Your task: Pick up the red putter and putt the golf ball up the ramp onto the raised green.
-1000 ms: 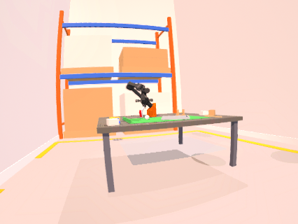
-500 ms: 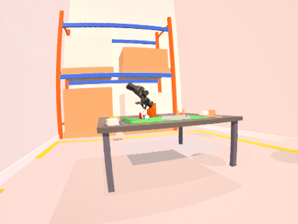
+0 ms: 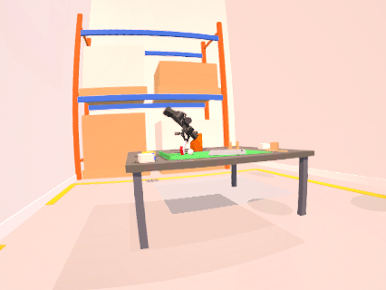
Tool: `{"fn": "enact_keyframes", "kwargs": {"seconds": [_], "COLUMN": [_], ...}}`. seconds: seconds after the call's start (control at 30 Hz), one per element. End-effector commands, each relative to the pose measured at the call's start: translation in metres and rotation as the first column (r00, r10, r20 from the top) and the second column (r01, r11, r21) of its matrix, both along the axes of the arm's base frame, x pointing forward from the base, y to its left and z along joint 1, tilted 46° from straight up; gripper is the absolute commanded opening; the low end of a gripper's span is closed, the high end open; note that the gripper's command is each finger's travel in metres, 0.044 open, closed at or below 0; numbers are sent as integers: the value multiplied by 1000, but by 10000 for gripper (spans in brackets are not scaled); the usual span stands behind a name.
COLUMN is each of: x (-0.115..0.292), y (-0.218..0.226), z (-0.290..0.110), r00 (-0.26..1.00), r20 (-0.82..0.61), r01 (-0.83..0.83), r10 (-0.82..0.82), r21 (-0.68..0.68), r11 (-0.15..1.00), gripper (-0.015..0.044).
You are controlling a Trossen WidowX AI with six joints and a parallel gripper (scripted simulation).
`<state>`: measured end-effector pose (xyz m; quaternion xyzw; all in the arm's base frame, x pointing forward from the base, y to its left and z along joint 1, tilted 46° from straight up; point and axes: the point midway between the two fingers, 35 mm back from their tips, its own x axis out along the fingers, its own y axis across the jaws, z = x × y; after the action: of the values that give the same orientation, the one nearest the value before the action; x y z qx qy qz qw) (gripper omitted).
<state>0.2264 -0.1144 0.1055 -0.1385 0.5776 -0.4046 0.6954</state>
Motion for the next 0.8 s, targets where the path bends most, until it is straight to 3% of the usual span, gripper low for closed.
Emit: {"fn": "enact_keyframes", "kwargs": {"seconds": [0.0, 0.33, 0.67, 0.77], "x": [-4, -7, 44, 46], "y": [-9, -15, 65, 71], "z": [9, 13, -68, -75], "r00": [1000, 1000, 1000, 1000], "r20": [15, 10, 17, 18], "r01": [1, 6, 0, 0], "r10": [-1, -6, 0, 0], "r21": [-4, -5, 0, -3], "r11": [1000, 1000, 1000, 1000], "gripper": [0, 0, 0, 0]}}
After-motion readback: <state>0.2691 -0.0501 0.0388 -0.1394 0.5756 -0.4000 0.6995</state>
